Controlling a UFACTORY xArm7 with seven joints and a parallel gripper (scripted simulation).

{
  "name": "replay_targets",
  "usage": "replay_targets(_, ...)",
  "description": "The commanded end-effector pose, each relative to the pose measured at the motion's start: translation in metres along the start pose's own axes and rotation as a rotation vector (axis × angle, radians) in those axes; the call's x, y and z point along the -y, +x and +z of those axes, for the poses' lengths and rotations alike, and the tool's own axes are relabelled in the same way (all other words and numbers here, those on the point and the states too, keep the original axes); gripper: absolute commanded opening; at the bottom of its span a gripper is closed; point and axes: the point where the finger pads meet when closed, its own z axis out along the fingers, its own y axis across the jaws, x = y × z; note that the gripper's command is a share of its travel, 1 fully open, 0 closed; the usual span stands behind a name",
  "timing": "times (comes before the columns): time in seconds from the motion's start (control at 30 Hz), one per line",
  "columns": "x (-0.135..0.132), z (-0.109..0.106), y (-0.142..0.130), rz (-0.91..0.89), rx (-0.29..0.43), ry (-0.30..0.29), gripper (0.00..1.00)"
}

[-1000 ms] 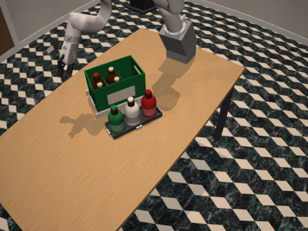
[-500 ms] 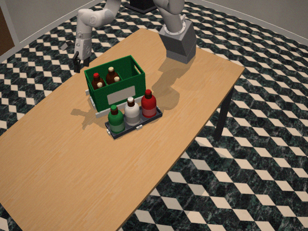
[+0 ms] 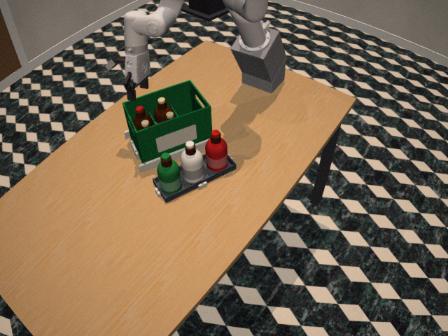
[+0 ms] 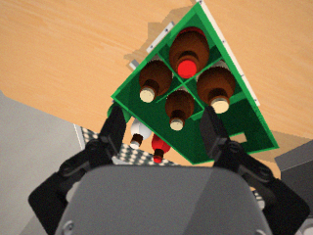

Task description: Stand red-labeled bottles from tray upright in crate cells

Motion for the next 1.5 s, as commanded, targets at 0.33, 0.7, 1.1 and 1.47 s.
replay_targets(0.33, -0.080, -0.003, -0.040, 0.030, 0.025, -0.189, 1.00)
replay_targets(0.7, -0.080, -0.003, -0.040, 0.030, 0.025, -0.189, 1.00)
replay_targets(1.1, -0.080, -0.003, -0.040, 0.030, 0.025, -0.189, 0.00)
replay_targets(1.47, -0.080, -0.003, -0.040, 0.030, 0.025, -0.189, 0.00)
